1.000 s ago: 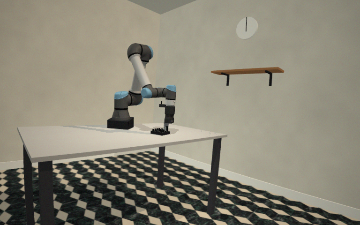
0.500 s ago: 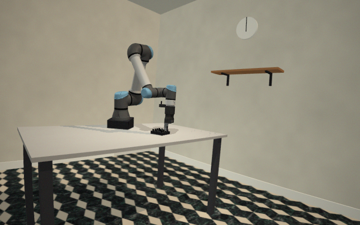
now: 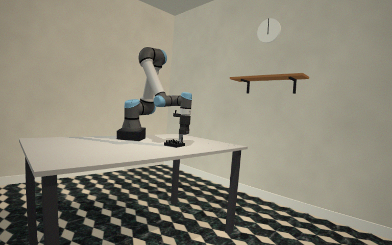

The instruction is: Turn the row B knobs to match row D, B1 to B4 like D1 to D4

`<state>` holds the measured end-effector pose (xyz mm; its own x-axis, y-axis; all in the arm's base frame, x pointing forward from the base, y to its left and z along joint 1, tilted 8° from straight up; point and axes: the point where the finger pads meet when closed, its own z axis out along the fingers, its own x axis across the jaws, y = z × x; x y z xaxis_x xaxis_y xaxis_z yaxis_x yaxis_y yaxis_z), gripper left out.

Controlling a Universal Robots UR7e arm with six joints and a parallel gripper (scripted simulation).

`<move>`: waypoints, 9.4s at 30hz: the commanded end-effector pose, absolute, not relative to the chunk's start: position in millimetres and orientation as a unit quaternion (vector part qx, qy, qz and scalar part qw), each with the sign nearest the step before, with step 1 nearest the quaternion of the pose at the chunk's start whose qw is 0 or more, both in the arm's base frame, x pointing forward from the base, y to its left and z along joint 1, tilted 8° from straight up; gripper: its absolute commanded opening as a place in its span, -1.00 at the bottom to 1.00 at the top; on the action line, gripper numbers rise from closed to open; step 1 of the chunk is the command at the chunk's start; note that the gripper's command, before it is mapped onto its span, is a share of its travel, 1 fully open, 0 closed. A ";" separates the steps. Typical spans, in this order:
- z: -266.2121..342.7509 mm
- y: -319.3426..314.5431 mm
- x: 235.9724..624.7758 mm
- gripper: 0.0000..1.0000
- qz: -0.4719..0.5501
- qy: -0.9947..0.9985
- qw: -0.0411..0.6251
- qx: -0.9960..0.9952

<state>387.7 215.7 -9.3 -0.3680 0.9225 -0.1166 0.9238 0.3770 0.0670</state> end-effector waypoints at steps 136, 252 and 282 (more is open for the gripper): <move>-8.8 215.9 388.0 -0.40 -0.051 0.978 0.044 -0.199; 29.5 217.0 382.9 -0.07 -0.051 0.979 0.045 -0.190; 34.1 207.0 373.0 -0.07 -0.032 0.985 0.059 0.158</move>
